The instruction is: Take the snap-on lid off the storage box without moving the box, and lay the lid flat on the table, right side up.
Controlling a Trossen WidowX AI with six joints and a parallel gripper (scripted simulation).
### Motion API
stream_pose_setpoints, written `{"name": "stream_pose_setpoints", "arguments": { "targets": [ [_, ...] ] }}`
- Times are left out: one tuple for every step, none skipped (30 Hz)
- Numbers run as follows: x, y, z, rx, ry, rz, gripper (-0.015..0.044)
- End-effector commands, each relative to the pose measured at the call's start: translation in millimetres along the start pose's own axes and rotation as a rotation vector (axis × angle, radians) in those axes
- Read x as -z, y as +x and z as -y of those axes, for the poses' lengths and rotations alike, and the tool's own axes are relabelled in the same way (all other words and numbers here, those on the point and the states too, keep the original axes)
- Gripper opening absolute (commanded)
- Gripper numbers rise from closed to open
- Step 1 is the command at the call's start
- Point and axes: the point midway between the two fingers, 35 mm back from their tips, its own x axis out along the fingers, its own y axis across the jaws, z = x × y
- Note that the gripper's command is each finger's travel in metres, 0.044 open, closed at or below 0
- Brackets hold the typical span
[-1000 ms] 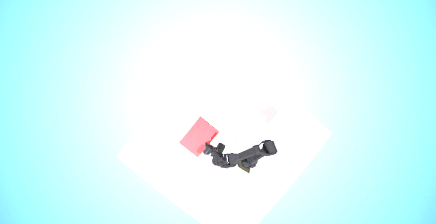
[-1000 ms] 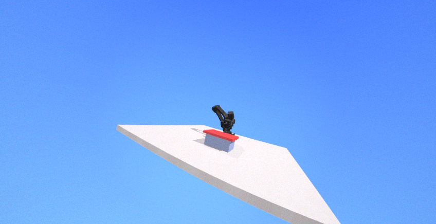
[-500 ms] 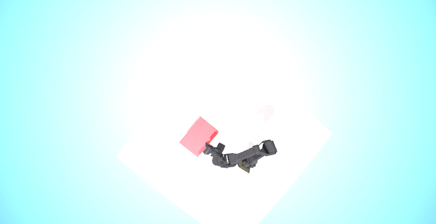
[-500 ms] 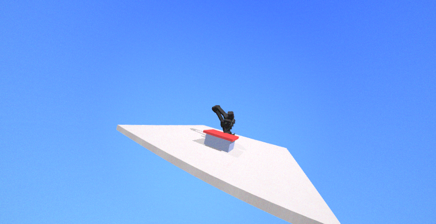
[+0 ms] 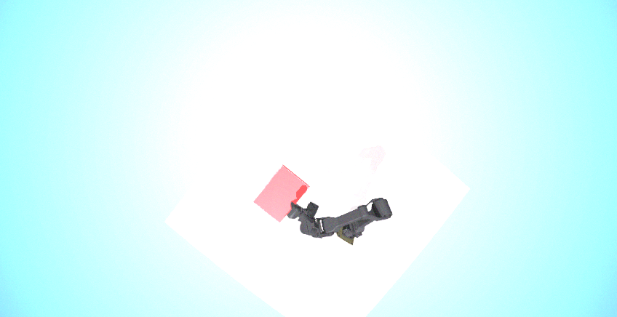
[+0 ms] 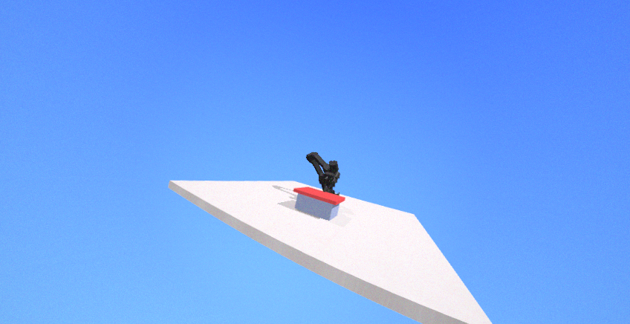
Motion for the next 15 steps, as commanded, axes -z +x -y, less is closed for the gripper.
{"name": "stream_pose_setpoints", "arguments": {
  "targets": [
    [0.1, -1.8, -2.0, -0.004, 0.000, 0.000, 0.0000],
    [0.1, -2.0, -2.2, -0.004, 0.000, 0.000, 0.0000],
    [0.1, -2.1, -2.3, -0.004, 0.000, 0.000, 0.0000],
    [0.1, -2.2, -2.5, -0.004, 0.000, 0.000, 0.0000],
    [0.1, -2.3, -2.6, -0.004, 0.000, 0.000, 0.0000],
    [0.1, -2.5, -2.8, -0.004, 0.000, 0.000, 0.0000],
    [0.1, -2.6, -2.9, -0.004, 0.000, 0.000, 0.0000],
    [0.1, -2.7, -3.1, -0.004, 0.000, 0.000, 0.0000],
    [0.1, -2.9, -3.2, -0.004, 0.000, 0.000, 0.0000],
    [0.1, -3.0, -3.4, -0.004, 0.000, 0.000, 0.0000],
    [0.1, -3.1, -3.5, -0.004, 0.000, 0.000, 0.0000],
    [0.1, -3.3, -3.7, -0.004, 0.000, 0.000, 0.0000],
    [0.1, -3.4, -3.8, -0.004, 0.000, 0.000, 0.0000],
    [0.1, -3.5, -4.0, -0.004, 0.000, 0.000, 0.0000],
    [0.1, -3.7, -4.1, -0.004, 0.000, 0.000, 0.0000]
  ]
}}
